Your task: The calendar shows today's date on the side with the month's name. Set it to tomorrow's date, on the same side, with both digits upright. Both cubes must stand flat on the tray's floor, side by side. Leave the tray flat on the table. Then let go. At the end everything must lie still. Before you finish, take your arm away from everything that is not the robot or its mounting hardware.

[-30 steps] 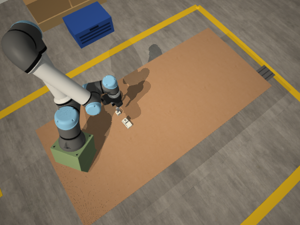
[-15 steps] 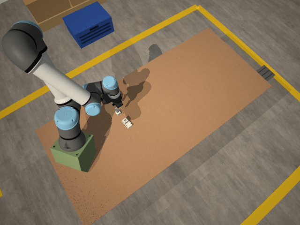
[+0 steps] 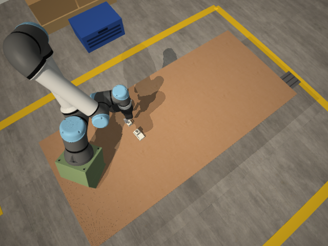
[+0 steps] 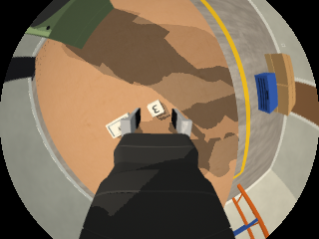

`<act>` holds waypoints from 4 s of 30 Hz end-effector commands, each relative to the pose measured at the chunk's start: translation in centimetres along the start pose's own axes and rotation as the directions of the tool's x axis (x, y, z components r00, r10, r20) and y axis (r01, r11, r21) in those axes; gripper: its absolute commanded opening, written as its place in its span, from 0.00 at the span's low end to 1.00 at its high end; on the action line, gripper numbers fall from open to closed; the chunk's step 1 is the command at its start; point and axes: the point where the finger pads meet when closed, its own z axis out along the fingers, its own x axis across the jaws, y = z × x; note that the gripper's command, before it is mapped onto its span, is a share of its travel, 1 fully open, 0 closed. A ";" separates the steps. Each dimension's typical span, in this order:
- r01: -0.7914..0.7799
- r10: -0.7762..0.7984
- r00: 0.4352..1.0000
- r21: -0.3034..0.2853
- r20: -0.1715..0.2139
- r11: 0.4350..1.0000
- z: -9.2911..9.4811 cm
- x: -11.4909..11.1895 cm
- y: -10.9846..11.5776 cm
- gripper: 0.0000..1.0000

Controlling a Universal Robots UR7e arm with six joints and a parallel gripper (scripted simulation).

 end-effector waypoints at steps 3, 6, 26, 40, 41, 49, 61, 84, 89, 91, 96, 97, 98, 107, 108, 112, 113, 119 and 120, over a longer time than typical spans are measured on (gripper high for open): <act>-0.222 0.222 0.975 -0.004 0.007 0.975 0.2 0.0 -0.2 1.00; -0.232 0.232 0.973 -0.004 0.007 0.973 0.2 0.0 -0.2 1.00; -0.672 0.672 0.740 -0.007 0.004 0.740 0.5 0.0 0.0 1.00; -0.853 0.853 0.522 -0.006 0.002 0.522 0.7 -0.1 0.2 1.00; -0.861 0.861 0.508 -0.006 0.002 0.508 0.7 -0.1 0.3 1.00; -0.888 0.888 0.461 -0.007 0.000 0.461 0.7 -0.2 0.4 1.00; -0.888 0.888 0.461 -0.007 0.000 0.461 0.7 -0.2 0.5 0.87; -0.887 0.887 0.461 -0.007 0.000 0.461 0.7 -0.2 0.5 0.87; -0.887 0.888 0.461 -0.007 0.000 0.461 0.7 -0.2 0.5 0.87; -0.888 0.888 0.461 -0.006 0.001 0.461 0.7 -0.2 0.4 0.87; -0.887 0.887 0.461 -0.005 0.003 0.461 0.9 -0.1 0.3 0.87; -0.887 0.887 0.461 -0.004 0.003 0.461 1.0 -0.1 0.3 0.87; -0.887 0.887 0.461 -0.004 0.003 0.461 1.0 -0.1 0.3 0.87; -0.887 0.887 0.461 -0.005 0.003 0.461 1.7 -0.1 0.3 0.87; -0.887 0.887 0.461 -0.005 0.003 0.461 1.8 -0.1 0.3 0.87; -0.887 0.887 0.461 -0.005 0.004 0.461 2.3 -0.1 0.3 0.87; -0.887 0.887 0.461 -0.005 0.004 0.461 2.5 -0.1 0.3 0.87; -0.887 0.887 0.461 -0.005 0.004 0.461 3.4 -0.1 0.3 0.87; -0.887 0.887 0.461 -0.005 0.004 0.461 3.6 -0.1 0.3 0.87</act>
